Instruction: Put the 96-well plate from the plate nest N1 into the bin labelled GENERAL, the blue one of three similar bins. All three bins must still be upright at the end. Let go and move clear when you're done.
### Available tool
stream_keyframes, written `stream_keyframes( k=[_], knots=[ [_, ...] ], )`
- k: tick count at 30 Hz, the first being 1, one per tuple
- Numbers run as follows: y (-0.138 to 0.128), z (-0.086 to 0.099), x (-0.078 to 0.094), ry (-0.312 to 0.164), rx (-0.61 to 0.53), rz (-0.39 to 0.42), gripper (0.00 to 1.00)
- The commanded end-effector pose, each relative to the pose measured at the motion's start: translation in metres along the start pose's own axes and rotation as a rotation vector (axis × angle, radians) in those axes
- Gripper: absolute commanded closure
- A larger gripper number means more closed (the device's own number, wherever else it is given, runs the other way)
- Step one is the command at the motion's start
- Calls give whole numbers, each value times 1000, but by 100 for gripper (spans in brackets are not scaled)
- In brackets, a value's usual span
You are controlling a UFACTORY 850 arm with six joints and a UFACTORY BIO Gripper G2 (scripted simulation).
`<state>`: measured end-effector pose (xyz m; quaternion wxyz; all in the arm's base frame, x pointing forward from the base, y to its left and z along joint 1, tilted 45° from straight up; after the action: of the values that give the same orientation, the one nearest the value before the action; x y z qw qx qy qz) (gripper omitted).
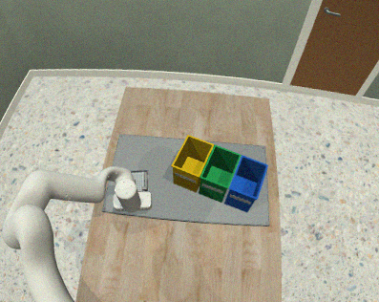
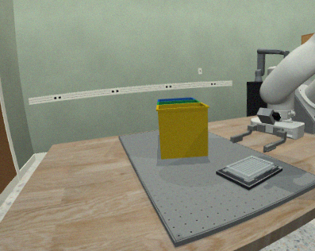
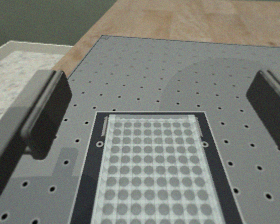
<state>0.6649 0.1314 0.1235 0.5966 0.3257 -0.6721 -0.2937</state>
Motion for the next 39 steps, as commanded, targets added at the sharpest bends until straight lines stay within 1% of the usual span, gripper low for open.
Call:
stream_keyframes(
  k=[1, 8, 10, 24, 39],
  knots=[
    [-1, -1, -8, -2, 1, 0, 63],
    [-2, -1, -19, -2, 1, 0, 63],
    [-2, -1, -19, -2, 1, 0, 63],
    [-5, -1, -43, -2, 1, 0, 63],
    [-5, -1, -44, -2, 0, 0, 63]
  ],
)
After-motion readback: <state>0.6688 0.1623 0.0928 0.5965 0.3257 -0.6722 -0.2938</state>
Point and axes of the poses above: the point midway between the two finger pads, its own z axis back along the fingers, its own y axis across the jaws, x = y × z, the point moved 8 cm from there along z, back along the fingers, and after that the axes turned 7 degrees about -z, right-handed, at the moved point
